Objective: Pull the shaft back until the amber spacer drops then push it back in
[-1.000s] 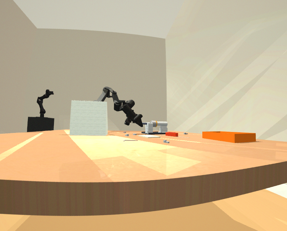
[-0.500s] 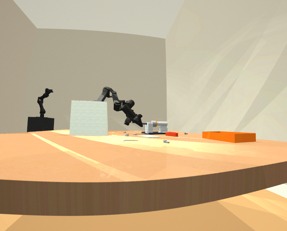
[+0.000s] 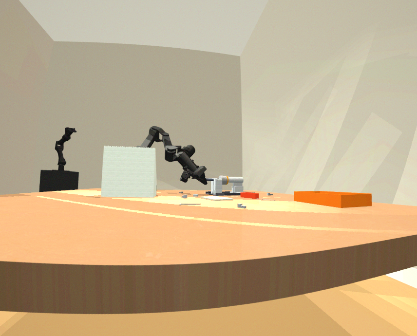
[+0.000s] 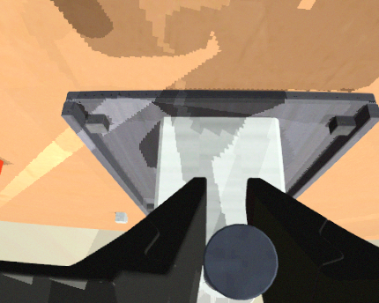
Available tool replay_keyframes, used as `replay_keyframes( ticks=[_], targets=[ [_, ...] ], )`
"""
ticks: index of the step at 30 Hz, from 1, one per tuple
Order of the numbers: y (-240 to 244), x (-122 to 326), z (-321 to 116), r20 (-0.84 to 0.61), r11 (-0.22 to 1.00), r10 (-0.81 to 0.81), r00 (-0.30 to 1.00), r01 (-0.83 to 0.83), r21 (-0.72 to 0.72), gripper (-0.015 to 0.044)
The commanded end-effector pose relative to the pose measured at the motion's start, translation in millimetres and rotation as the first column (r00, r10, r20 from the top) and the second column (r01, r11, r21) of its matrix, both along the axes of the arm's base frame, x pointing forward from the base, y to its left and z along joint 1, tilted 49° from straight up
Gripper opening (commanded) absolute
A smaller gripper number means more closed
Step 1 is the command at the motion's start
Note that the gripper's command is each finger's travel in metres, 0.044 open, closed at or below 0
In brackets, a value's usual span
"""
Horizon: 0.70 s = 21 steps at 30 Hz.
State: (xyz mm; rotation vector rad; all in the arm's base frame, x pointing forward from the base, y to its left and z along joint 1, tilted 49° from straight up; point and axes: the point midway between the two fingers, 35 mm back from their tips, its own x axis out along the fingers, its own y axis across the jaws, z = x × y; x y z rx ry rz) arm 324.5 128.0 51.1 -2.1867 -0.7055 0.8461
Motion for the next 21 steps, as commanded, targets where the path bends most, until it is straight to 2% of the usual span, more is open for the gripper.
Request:
replay_keyframes(
  ticks=[1,21],
  targets=[
    [-0.4,-0.5,-0.3,0.000,1.000,-0.001,1.000,0.001,-0.001,0.0000],
    [-0.8,-2.7,-0.6,-0.001,1.000,-0.001,1.000,0.001,-0.001,0.0000]
  ],
)
